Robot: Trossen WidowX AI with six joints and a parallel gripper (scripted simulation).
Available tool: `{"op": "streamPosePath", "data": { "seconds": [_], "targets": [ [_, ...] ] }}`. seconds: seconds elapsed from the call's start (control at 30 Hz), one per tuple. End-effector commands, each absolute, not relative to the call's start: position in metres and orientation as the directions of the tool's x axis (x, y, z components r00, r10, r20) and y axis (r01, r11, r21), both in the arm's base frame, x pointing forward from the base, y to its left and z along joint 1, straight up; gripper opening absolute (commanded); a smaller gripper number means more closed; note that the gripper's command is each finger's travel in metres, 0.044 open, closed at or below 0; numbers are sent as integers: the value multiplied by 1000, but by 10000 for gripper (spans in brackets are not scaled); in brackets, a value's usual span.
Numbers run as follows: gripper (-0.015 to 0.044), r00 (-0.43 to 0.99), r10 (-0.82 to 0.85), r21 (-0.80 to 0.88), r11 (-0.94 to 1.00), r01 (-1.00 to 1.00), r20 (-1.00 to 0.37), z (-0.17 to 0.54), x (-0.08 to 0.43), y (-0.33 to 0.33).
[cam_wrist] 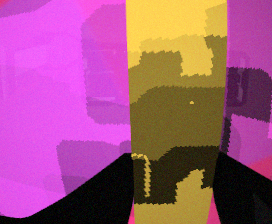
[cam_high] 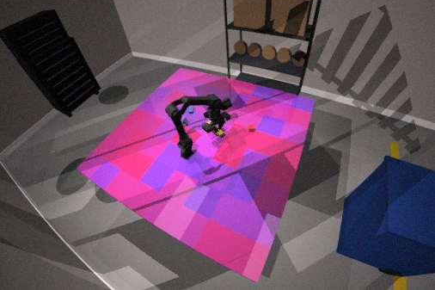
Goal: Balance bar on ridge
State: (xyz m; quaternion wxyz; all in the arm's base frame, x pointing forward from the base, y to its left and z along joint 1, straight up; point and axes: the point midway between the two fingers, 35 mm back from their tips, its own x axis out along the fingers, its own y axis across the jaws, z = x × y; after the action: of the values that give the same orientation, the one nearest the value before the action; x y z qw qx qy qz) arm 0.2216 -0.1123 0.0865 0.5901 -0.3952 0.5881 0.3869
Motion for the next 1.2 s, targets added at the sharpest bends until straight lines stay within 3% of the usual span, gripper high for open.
{"op": "streamPosePath", "data": {
  "seconds": [0.0,0.7,1.17],
  "targets": [
    [0,21,-13,-25,385,-922,-1000,98,223,-113],
    [0,20,-10,-22,382,-924,-1000,147,217,-109],
    [0,22,-6,-22,312,-950,-1000,148,238,-63]
  ]
}}
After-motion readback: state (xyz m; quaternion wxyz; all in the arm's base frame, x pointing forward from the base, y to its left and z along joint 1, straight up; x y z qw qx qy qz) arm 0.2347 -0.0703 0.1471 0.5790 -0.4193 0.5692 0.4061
